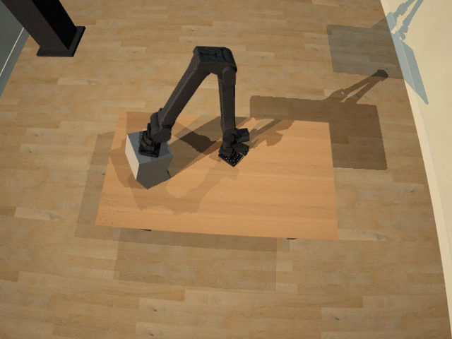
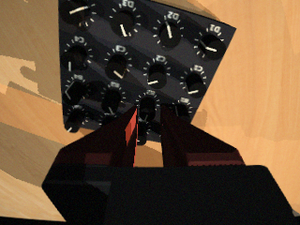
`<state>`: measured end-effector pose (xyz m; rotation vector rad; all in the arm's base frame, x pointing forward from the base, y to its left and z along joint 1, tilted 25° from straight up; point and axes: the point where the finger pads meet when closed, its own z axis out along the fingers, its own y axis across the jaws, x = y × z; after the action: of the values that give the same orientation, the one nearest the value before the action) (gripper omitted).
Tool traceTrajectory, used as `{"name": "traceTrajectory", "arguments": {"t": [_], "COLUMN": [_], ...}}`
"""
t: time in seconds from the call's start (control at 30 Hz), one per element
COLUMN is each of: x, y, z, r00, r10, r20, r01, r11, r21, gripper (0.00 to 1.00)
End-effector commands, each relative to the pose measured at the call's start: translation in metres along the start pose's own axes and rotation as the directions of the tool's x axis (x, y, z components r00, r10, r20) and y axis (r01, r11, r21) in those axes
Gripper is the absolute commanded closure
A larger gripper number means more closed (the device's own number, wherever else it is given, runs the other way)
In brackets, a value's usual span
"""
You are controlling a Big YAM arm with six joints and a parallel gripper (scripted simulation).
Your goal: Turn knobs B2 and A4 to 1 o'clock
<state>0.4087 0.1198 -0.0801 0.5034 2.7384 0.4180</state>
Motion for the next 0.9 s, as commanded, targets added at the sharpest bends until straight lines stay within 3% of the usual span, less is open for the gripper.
{"name": "traceTrajectory", "arguments": {"t": [0.0,0.47,0.5,0.87], "x": [-0.0022,-0.0022,-0.0022,-0.0023], "y": [0.0068,0.0068,0.0068,0.0057], "z": [0.0007,0.0007,0.0007,0.0006], "r00": [1.0,1.0,1.0,1.0], "r10": [0.002,0.002,0.002,0.005], "r20": [0.01,0.01,0.01,0.009], "r01": [-0.002,-0.002,-0.002,-0.005], "r11": [1.0,1.0,1.0,1.0], "r21": [-0.007,-0.007,-0.007,-0.006], "gripper": [0.82,0.82,0.92,0.92]}}
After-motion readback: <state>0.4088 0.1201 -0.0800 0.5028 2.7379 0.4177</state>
